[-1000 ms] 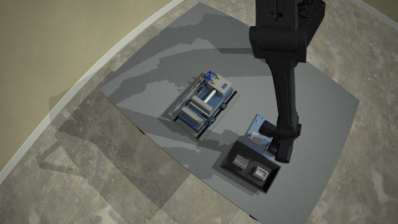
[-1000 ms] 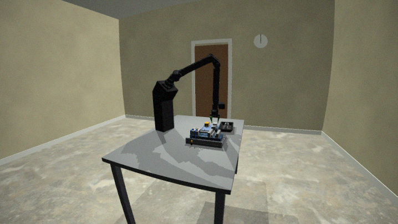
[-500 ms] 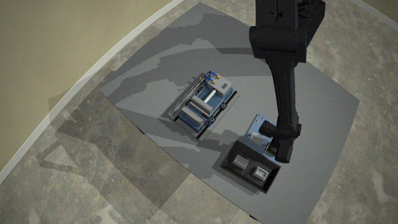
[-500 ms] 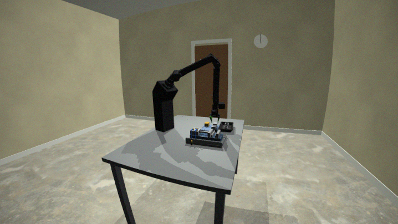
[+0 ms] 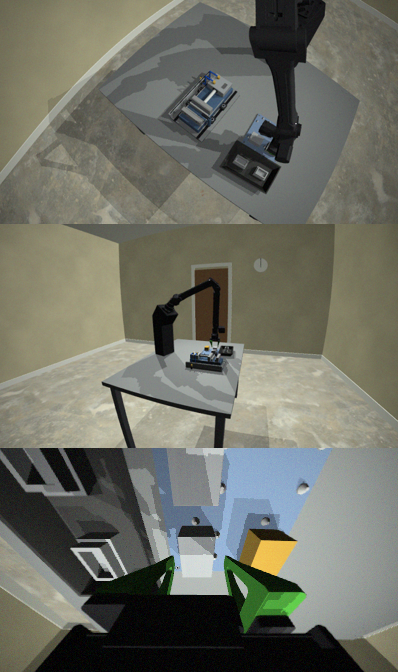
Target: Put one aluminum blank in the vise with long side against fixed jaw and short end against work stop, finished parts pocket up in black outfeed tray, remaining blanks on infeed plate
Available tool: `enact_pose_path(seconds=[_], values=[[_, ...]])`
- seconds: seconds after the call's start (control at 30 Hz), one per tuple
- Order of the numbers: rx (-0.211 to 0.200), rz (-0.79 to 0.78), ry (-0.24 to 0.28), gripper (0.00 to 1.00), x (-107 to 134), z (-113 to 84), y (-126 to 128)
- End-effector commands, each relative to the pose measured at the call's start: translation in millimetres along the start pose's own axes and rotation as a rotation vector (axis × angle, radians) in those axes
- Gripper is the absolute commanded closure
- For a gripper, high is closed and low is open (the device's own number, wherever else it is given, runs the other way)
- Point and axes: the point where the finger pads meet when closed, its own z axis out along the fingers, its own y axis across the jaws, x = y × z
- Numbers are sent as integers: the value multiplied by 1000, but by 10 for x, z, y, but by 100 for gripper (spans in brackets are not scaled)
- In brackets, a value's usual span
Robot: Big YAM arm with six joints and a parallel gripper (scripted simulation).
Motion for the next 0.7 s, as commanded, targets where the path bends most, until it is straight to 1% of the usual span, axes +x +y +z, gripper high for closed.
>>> enact_pose_path(seconds=[0.0,0.67], values=[[-19,19,-3,36,-106,-49,165],[-16,18,-3,36,-101,-45,182]])
